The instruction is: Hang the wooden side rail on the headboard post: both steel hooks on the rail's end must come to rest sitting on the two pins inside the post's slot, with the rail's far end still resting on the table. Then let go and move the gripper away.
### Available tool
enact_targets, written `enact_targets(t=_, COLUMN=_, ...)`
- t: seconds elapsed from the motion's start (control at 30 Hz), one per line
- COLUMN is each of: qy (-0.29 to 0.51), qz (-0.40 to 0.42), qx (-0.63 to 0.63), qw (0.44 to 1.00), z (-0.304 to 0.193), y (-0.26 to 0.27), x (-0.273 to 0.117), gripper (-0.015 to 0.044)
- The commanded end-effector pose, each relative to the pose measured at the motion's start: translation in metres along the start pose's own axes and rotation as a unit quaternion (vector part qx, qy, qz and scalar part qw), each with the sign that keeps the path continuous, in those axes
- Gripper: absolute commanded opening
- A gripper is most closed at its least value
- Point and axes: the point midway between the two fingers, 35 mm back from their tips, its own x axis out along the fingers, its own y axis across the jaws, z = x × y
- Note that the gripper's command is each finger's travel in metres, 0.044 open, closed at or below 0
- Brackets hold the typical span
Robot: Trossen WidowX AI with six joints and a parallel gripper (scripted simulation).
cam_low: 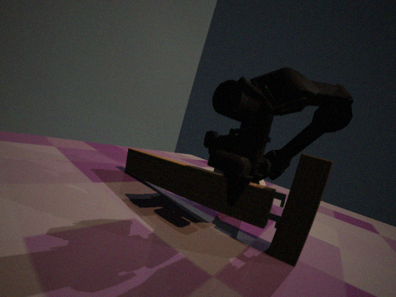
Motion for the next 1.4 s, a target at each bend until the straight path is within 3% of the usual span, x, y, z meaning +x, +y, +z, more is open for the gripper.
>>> enact_targets(t=0.0, qy=0.000, qz=0.010, qx=-0.001, qw=1.000, z=-0.0028, y=0.0025, x=-0.0069, gripper=0.0000)
enact_targets(t=1.37, qy=0.000, qz=0.010, qx=-0.001, qw=1.000, z=-0.0080, y=0.0026, x=-0.0072, gripper=0.0000)
